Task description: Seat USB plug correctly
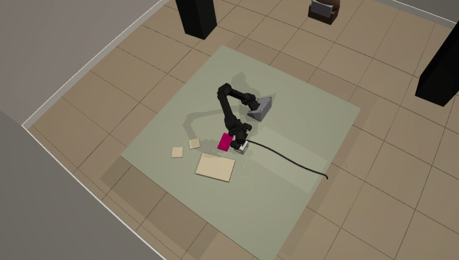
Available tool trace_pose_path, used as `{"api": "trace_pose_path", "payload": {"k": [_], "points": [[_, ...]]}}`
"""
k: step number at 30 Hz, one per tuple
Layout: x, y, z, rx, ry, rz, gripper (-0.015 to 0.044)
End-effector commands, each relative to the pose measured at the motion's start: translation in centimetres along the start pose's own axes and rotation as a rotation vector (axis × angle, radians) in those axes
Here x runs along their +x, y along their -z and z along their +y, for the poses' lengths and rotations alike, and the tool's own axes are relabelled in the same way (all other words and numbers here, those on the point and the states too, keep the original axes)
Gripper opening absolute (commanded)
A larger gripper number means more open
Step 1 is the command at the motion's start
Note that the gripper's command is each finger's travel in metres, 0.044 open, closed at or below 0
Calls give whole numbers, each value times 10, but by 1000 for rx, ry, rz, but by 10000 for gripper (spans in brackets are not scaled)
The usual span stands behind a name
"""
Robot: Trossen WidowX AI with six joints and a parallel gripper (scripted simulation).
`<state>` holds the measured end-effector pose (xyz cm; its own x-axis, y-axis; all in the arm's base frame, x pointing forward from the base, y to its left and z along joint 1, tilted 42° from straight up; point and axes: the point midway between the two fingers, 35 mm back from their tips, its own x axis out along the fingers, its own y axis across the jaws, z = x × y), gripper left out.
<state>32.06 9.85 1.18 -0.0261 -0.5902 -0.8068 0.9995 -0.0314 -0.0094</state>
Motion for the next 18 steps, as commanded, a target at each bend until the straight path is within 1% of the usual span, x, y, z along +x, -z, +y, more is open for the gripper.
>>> {"api": "trace_pose_path", "payload": {"k": [1, 18], "points": [[1, -1, 0, -3, 1, 0, 0], [4, -1, 0, -3, 1, 0, 0]]}}
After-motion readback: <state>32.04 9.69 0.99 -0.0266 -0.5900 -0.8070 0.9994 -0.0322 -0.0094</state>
